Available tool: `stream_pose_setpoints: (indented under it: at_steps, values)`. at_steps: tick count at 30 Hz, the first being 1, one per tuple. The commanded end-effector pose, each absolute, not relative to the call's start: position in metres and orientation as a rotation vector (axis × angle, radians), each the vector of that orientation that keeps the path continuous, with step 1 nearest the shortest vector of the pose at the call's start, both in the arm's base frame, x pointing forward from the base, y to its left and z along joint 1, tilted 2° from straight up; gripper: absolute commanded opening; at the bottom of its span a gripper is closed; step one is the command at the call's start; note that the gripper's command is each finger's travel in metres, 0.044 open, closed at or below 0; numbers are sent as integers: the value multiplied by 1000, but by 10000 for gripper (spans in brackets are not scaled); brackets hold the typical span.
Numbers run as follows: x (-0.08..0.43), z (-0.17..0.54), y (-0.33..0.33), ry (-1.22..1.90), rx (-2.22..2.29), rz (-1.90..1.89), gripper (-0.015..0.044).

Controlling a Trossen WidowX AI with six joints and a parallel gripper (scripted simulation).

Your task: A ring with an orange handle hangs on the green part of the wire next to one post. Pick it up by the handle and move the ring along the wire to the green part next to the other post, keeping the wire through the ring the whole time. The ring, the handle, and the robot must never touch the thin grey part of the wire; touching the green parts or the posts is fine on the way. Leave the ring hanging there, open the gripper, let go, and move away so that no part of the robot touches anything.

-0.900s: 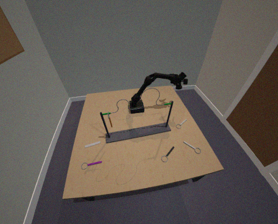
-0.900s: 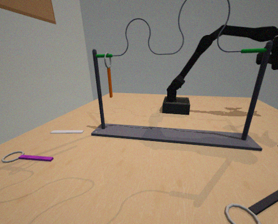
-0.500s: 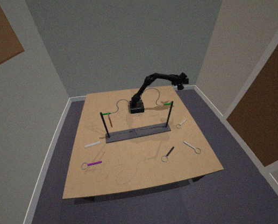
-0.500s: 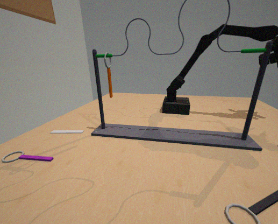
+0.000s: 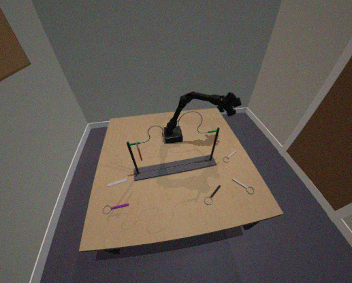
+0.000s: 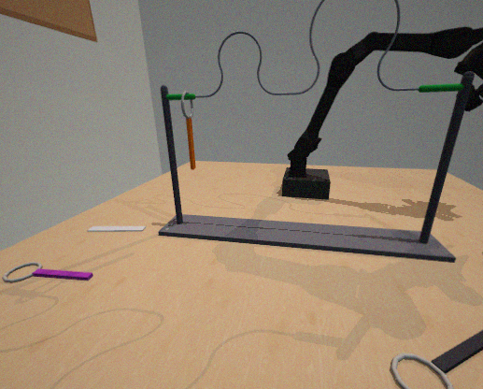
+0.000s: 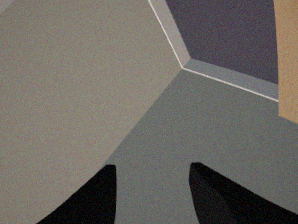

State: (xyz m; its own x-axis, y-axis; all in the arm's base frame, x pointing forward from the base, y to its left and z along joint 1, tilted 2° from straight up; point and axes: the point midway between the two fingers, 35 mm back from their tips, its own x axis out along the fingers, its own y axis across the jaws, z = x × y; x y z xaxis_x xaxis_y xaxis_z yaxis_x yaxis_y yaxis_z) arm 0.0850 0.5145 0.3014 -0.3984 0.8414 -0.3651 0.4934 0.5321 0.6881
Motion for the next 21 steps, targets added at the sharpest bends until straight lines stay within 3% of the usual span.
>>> stream_pose_setpoints:
  at_steps: [1, 21]
  values:
    - [109, 307, 500, 1960, 1083, 700, 160]
    - [228, 375, 380, 1354, 1118, 915, 160]
